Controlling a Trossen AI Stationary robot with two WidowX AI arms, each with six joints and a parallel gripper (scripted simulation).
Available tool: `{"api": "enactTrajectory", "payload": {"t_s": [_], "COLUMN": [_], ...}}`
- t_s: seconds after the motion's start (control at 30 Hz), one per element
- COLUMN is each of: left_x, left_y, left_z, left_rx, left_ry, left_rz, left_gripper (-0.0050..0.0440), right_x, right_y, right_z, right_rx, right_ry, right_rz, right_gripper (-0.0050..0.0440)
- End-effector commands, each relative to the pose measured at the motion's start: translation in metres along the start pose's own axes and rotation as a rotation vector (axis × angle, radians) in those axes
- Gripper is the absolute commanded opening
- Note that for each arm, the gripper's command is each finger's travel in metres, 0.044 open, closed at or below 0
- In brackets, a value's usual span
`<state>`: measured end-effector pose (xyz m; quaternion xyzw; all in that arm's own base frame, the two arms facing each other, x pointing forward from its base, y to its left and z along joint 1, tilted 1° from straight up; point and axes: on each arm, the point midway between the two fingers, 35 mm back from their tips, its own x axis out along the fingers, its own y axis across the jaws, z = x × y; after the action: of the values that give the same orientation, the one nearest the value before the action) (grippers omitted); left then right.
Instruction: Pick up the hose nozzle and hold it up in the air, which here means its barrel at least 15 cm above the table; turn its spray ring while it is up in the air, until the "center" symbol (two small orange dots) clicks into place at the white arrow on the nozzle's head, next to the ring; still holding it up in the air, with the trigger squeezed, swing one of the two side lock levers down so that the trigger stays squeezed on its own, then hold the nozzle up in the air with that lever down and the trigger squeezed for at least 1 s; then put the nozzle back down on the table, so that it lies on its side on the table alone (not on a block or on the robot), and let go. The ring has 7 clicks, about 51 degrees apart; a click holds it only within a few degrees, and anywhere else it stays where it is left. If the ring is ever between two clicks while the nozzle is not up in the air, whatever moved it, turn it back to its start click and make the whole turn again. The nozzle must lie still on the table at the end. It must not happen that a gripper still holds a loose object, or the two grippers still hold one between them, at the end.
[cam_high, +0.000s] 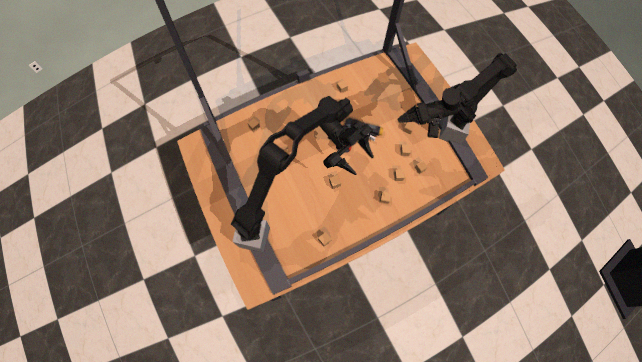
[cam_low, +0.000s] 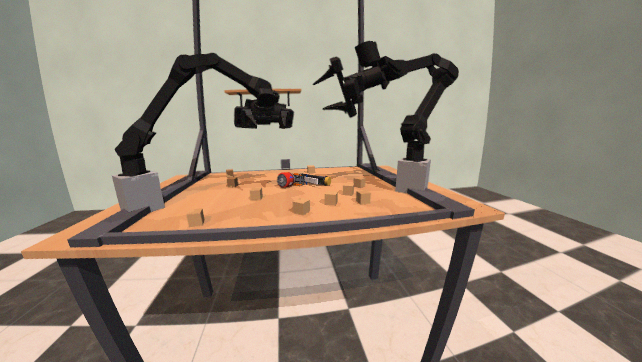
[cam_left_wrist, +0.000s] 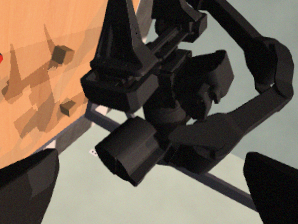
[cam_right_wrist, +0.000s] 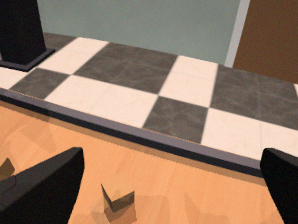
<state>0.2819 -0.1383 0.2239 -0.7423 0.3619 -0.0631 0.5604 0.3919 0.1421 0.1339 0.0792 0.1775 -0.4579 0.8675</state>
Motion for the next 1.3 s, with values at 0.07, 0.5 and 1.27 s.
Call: {"api": "enactTrajectory", "payload": {"t_s": [0.07, 0.5, 1.27], "left_x": [-0.006, -0.020, -0.054], "left_y": [-0.017, -0.047, -0.092], "left_z": [0.005, 0.028, 0.062], "left_rx": [0.133, 0.558, 1.235], "left_ry": [-0.038, -0.202, -0.560], "left_rz": [-0.060, -0.144, -0.130], "left_gripper": [0.0402, 0.0402, 0.0402], "right_x": [0.007, 0.039, 0.051], "right_y": [-0.013, -0.036, -0.074], "right_z": [0.023, 0.039, 0.111], "right_rx": [0.047, 0.034, 0.006], "right_ry": [0.090, 0.311, 0.240], "right_rz": [0.021, 0.142, 0.641], "right_gripper": [0.0396, 0.0396, 0.0396]}}
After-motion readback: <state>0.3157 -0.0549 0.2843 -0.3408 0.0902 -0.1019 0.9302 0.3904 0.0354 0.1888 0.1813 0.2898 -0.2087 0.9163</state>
